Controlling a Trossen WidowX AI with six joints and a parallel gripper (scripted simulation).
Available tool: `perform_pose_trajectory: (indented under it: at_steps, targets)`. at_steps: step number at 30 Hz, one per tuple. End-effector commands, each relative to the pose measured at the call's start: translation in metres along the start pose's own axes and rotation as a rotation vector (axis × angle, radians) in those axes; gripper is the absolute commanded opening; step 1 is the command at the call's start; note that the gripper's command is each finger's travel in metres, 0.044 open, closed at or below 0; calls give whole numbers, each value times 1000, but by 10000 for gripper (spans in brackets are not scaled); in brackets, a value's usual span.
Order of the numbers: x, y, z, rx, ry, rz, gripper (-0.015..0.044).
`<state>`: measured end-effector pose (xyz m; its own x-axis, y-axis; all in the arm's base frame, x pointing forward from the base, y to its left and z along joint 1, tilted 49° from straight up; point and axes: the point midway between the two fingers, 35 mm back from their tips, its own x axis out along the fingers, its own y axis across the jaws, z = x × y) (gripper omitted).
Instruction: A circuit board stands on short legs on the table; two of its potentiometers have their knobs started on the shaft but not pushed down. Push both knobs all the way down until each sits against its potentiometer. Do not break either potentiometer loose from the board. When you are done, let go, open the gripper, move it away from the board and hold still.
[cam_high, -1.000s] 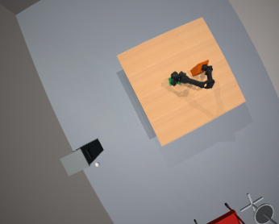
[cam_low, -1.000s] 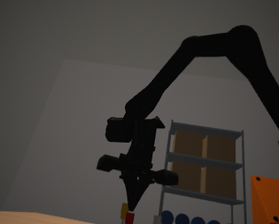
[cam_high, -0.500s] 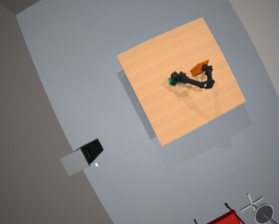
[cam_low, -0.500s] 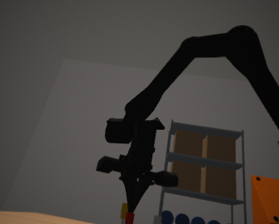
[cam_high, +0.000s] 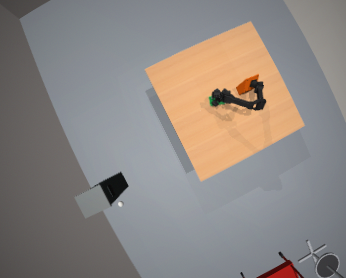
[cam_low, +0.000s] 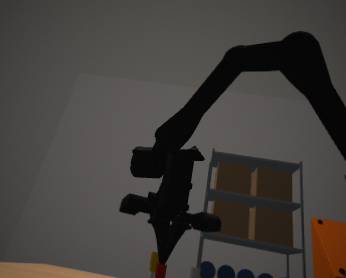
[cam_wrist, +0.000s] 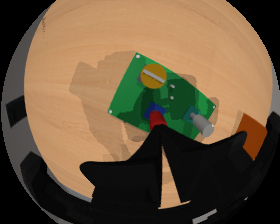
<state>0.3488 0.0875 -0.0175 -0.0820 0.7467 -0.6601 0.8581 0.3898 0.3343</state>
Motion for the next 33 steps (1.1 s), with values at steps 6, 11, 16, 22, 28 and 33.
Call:
perform_pose_trajectory:
  at_steps: [6, 11, 16, 22, 28, 33]
  targets:
    - [2, 0, 0, 3, 2, 1, 0]
    - [2, 0, 0, 3, 2, 1, 0]
    - [4, 0, 0, 3, 3, 1, 0]
    - [5, 0, 0, 3, 3, 1, 0]
    - [5, 0, 0, 3, 3, 1, 0]
    - [7, 0, 0, 3, 3, 1, 0]
